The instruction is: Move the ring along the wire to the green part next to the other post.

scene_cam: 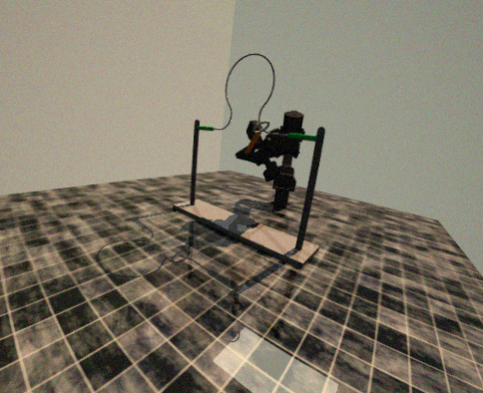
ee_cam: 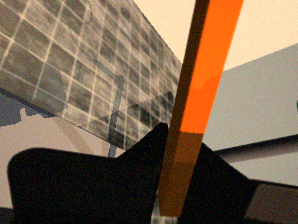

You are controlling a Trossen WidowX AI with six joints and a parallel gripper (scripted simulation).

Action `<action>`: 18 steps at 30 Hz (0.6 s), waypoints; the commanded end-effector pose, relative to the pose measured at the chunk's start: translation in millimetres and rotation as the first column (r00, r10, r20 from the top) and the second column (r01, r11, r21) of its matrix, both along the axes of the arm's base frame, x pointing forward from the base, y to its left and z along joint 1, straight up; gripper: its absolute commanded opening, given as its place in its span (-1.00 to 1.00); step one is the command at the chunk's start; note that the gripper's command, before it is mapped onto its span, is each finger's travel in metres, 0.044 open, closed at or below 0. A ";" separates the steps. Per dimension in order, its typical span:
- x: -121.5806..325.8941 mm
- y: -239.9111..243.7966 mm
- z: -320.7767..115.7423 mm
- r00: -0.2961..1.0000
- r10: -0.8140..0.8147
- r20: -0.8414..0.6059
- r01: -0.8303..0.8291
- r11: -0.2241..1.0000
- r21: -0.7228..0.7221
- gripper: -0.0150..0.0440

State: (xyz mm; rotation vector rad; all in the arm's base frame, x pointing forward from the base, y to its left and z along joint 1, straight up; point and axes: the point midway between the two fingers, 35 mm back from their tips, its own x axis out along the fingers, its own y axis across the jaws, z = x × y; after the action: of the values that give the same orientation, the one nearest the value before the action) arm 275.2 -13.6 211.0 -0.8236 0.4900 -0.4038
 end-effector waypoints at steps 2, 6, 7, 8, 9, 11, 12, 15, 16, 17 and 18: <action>0.9 12.6 -11.7 1.000 0.004 0.006 -0.005 0.994 0.113 -1.00; 1.6 24.2 -21.0 1.000 0.005 0.011 -0.007 0.978 0.210 -1.00; 1.7 27.2 -23.1 1.000 0.005 0.012 -0.008 0.972 0.234 -1.00; 1.9 30.2 -25.2 1.000 0.006 0.013 -0.009 0.966 0.258 -1.00; 2.1 33.3 -27.1 1.000 0.006 0.015 -0.010 0.960 0.281 -1.00; 2.4 39.6 -30.7 1.000 0.006 0.017 -0.011 0.945 0.326 -1.00; 2.6 42.7 -32.4 1.000 0.006 0.018 -0.012 0.937 0.348 -1.00; 3.1 52.2 -36.9 1.000 0.006 0.022 -0.014 0.911 0.412 -1.00; 3.2 55.4 -38.2 1.000 0.006 0.023 -0.015 0.902 0.432 -1.00; 3.4 58.5 -39.5 1.000 0.006 0.025 -0.016 0.892 0.451 -1.00; 3.6 61.7 -40.7 1.000 0.005 0.026 -0.017 0.882 0.470 -1.00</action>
State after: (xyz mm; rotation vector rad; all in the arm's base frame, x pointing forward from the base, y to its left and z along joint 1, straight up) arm 278.4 39.1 173.9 -0.4034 0.5271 -0.2855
